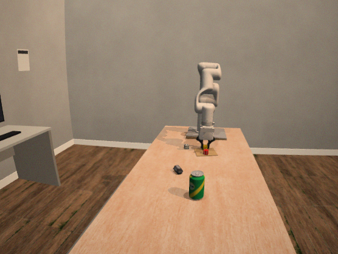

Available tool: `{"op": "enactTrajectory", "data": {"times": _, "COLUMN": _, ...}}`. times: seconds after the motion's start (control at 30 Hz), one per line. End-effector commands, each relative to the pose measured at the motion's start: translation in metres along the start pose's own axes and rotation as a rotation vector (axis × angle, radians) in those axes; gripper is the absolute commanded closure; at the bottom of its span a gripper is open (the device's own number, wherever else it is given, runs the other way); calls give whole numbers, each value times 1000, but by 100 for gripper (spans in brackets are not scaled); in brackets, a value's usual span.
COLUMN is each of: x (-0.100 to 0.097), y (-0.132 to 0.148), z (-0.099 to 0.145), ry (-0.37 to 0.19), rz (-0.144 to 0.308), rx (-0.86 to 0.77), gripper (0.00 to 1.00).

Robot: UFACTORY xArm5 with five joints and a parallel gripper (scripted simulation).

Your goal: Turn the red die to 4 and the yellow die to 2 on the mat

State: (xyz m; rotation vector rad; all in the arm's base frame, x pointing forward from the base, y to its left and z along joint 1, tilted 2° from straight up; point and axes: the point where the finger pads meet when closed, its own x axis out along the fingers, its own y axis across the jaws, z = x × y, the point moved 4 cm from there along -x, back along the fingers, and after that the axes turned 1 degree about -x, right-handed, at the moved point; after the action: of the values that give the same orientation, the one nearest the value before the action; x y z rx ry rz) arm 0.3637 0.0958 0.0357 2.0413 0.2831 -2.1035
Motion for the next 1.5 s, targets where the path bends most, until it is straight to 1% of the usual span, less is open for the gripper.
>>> {"op": "enactTrajectory", "data": {"times": 0.0, "x": -1, "y": 0, "z": -1, "ry": 3, "rz": 0, "rx": 0, "gripper": 73}}
{"op": "enactTrajectory", "data": {"times": 0.27, "x": -1, "y": 0, "z": -1, "ry": 3, "rz": 0, "rx": 0, "gripper": 73}}
{"op": "enactTrajectory", "data": {"times": 0.3, "x": -1, "y": 0, "z": -1, "ry": 3, "rz": 0, "rx": 0, "gripper": 69}}
{"op": "enactTrajectory", "data": {"times": 0.37, "x": -1, "y": 0, "z": -1, "ry": 3, "rz": 0, "rx": 0, "gripper": 69}}
{"op": "enactTrajectory", "data": {"times": 0.4, "x": -1, "y": 0, "z": -1, "ry": 3, "rz": 0, "rx": 0, "gripper": 65}}
{"op": "enactTrajectory", "data": {"times": 0.47, "x": -1, "y": 0, "z": -1, "ry": 3, "rz": 0, "rx": 0, "gripper": 65}}
{"op": "enactTrajectory", "data": {"times": 0.5, "x": -1, "y": 0, "z": -1, "ry": 3, "rz": 0, "rx": 0, "gripper": 61}}
{"op": "enactTrajectory", "data": {"times": 0.57, "x": -1, "y": 0, "z": -1, "ry": 3, "rz": 0, "rx": 0, "gripper": 61}}
{"op": "enactTrajectory", "data": {"times": 0.6, "x": -1, "y": 0, "z": -1, "ry": 3, "rz": 0, "rx": 0, "gripper": 57}}
{"op": "enactTrajectory", "data": {"times": 0.73, "x": -1, "y": 0, "z": -1, "ry": 3, "rz": 0, "rx": 0, "gripper": 57}}
{"op": "enactTrajectory", "data": {"times": 0.77, "x": -1, "y": 0, "z": -1, "ry": 3, "rz": 0, "rx": 0, "gripper": 53}}
{"op": "enactTrajectory", "data": {"times": 1.1, "x": -1, "y": 0, "z": -1, "ry": 3, "rz": 0, "rx": 0, "gripper": 53}}
{"op": "enactTrajectory", "data": {"times": 1.3, "x": -6, "y": 0, "z": -1, "ry": 3, "rz": 0, "rx": 0, "gripper": 53}}
{"op": "enactTrajectory", "data": {"times": 1.47, "x": -25, "y": 1, "z": -1, "ry": 3, "rz": 0, "rx": 0, "gripper": 53}}
